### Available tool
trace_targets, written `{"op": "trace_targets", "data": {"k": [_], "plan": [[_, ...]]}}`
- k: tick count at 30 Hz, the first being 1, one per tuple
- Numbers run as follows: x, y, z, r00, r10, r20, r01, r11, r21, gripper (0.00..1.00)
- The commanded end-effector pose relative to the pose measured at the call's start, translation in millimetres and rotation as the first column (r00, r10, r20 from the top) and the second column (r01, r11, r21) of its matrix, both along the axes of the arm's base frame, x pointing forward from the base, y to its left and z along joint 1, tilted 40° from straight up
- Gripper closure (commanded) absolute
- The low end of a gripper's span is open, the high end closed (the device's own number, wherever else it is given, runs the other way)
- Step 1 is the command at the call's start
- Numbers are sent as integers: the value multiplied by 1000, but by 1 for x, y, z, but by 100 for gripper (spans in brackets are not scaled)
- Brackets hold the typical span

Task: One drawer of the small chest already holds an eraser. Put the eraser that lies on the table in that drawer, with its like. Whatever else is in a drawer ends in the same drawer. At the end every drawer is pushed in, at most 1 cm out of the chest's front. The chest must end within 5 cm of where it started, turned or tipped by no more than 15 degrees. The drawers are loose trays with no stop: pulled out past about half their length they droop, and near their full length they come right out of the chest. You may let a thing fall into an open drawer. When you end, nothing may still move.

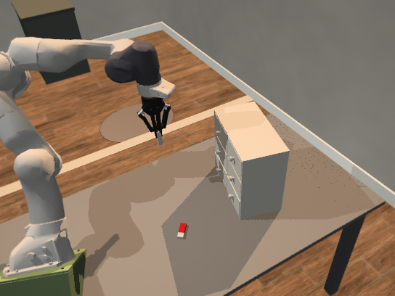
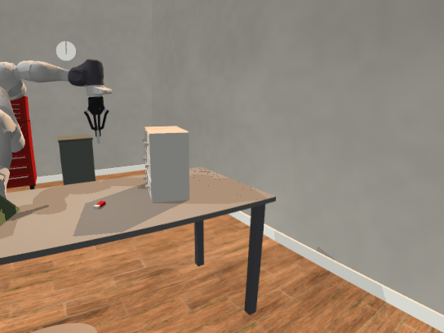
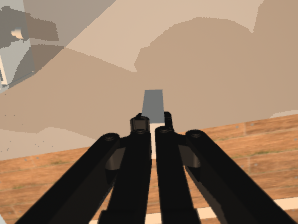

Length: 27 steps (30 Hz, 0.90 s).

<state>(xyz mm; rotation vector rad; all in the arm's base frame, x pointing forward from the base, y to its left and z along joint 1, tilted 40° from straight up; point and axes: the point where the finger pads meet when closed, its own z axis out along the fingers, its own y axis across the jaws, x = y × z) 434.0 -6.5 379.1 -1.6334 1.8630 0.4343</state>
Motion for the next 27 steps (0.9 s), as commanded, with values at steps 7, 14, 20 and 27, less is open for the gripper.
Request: {"op": "trace_targets", "data": {"k": [7,14,20,27], "plan": [[-6,-22,-20,918,-287,-274,311,949,48,100],[-9,-39,-33,839,-389,-379,436,899,42,100],[-11,-56,-46,739,-476,-477,551,834,23,100],[-14,-73,-58,625,-541,-562,650,760,-9,100]]}}
